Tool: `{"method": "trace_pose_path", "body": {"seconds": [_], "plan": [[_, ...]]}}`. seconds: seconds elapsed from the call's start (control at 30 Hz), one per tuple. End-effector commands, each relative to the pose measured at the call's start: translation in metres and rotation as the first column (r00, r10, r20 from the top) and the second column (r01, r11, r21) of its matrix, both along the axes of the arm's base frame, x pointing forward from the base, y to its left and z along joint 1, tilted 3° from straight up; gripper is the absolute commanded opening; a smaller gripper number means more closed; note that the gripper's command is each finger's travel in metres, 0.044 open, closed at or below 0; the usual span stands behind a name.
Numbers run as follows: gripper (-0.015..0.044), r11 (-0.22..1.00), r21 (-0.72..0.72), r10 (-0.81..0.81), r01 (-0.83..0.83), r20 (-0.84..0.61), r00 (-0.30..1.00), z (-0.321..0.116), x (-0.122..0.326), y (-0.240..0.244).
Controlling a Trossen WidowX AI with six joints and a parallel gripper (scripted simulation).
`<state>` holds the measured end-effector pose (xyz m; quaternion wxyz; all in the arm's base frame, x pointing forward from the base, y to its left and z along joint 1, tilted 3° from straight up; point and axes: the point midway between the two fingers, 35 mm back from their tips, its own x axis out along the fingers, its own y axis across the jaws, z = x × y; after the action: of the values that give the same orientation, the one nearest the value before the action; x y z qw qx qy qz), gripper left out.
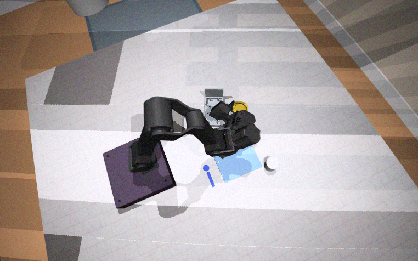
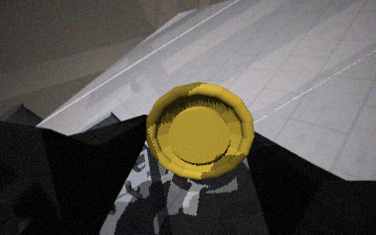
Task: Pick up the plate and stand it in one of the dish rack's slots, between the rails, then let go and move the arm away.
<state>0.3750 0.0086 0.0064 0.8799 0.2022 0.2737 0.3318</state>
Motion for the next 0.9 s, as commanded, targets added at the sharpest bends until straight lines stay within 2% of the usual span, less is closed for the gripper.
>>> {"method": "trace_pose_path", "body": {"seconds": [0.0,0.43,0.87], "plan": [[0.0,0.999,0.0,0.038,-0.038,0.077,0.996,0.0,-0.008,0.001],[0.0,0.986,-0.044,0.166,-0.16,0.341,0.925,0.005,-0.045,0.007],[0.0,0.956,-0.141,0.291,-0.257,0.557,0.778,0.015,-0.09,0.017]]}}
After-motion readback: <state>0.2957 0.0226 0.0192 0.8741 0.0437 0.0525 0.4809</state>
